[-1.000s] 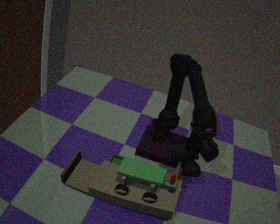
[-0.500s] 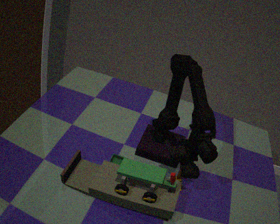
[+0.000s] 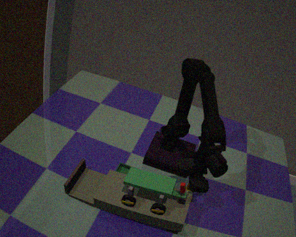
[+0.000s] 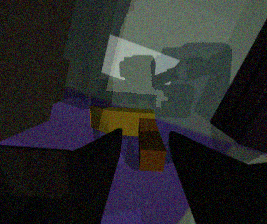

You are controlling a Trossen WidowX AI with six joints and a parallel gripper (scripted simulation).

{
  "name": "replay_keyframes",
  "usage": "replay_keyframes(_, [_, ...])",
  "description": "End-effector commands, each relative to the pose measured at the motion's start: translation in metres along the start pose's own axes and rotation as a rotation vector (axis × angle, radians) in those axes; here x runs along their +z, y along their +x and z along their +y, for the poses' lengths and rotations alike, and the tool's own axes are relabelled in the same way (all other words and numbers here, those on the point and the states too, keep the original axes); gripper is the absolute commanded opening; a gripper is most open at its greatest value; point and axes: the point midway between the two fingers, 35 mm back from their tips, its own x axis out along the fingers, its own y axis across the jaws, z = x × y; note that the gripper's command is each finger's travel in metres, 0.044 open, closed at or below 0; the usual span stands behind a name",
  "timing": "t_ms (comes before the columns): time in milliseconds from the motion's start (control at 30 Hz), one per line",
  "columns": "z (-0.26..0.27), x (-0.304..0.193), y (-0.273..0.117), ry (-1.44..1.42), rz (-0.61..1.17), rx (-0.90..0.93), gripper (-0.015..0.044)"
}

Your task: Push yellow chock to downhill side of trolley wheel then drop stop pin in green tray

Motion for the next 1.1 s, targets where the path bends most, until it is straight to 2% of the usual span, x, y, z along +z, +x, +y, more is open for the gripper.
replay_keyframes(0, [-0.001, 0.001, 0.006, 0.003, -0.010, -0.010, 0.0190])
replay_keyframes(100, [-0.001, 0.001, 0.006, 0.003, -0.010, -0.010, 0.0190])
replay_keyframes(267, [0.000, 0.000, 0.002, 0.000, -0.001, -0.002, 0.0059])
replay_keyframes(533, [0.000, 0.000, 0.001, 0.000, -0.001, -0.002, 0.0000])
replay_keyframes(1067, [-0.004, 0.000, -0.052, 0.003, -0.010, -0.010, 0.0000])
